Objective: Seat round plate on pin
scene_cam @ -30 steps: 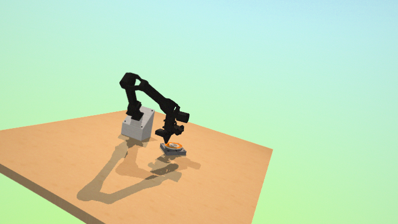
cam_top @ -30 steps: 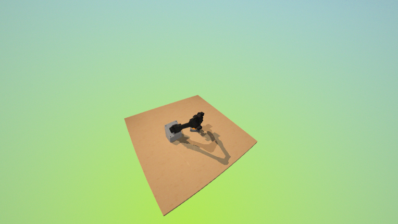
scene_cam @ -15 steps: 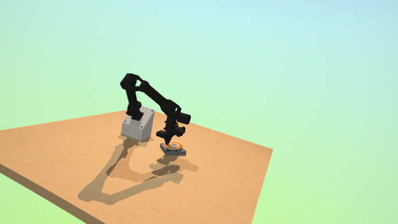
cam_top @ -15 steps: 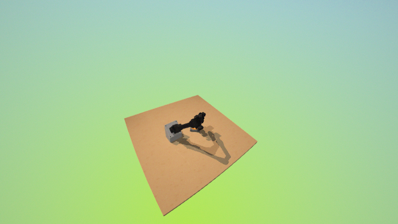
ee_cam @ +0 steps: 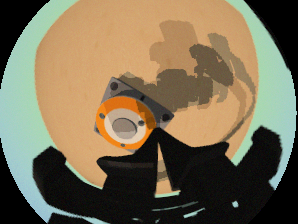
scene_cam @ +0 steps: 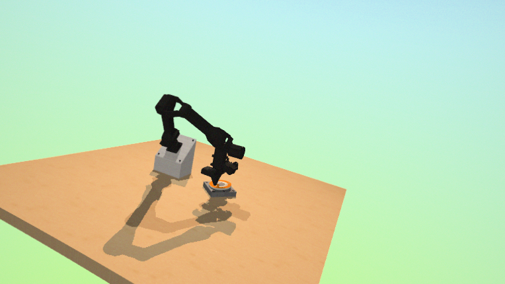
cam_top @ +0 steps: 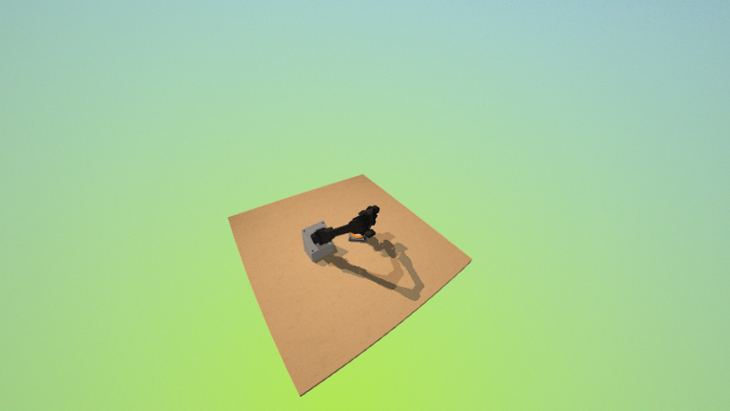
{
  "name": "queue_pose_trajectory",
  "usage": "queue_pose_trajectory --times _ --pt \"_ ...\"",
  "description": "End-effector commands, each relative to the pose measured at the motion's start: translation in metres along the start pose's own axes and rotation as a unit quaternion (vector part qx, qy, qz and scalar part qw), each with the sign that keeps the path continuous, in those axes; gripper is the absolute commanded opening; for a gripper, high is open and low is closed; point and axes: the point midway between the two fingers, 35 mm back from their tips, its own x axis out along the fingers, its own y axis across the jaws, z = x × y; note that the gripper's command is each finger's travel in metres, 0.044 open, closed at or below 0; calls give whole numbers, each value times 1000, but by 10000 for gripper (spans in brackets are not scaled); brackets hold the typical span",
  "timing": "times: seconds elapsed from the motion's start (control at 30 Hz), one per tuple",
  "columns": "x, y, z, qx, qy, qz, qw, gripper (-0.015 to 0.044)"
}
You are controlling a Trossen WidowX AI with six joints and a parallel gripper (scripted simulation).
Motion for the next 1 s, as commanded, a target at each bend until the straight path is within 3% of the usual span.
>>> queue_pose_trajectory --times 0.0,0.97 --pt "0 1 7 -1 -2 1 1000 0" --pt "-2 8 28 -1 -2 1 1000 0"
